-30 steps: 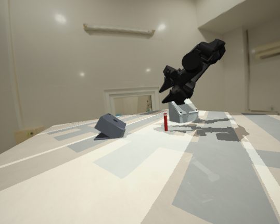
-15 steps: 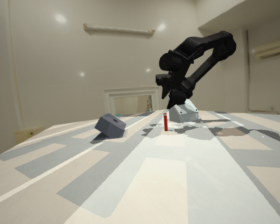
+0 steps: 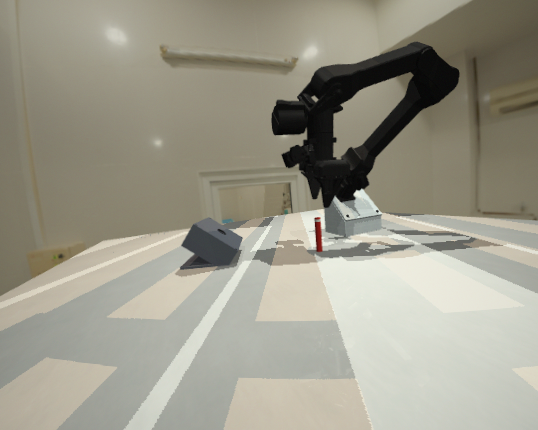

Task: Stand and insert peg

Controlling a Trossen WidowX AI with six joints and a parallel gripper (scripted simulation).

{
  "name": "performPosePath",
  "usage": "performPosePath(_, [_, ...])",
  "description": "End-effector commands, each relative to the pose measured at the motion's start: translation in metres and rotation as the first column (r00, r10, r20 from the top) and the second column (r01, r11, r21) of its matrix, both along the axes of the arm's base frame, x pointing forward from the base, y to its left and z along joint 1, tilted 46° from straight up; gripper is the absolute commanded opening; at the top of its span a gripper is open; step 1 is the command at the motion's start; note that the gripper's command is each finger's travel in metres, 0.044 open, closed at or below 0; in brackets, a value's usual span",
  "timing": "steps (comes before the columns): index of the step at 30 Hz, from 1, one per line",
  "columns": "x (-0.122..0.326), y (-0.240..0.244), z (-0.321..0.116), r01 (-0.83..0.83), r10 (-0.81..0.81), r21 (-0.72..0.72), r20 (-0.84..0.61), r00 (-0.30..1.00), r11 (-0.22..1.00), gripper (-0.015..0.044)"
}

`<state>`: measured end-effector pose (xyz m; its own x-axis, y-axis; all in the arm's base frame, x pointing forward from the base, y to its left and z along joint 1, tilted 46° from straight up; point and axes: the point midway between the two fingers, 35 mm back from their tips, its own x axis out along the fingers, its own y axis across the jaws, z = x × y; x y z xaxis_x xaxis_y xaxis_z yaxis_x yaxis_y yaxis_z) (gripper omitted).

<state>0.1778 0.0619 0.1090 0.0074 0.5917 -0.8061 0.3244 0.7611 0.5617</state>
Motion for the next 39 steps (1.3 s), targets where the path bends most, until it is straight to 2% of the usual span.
performPosePath(1, [0.011,-0.001,0.007,0.020,-0.021,0.113,0.007,1.000,0.993,0.0440])
performPosePath(5, [0.017,-0.002,0.011,0.036,-0.039,0.172,0.012,0.999,0.984,0.0440])
performPosePath(39, [0.021,0.029,-0.021,0.026,-0.030,0.167,0.022,0.999,0.986,0.0440])
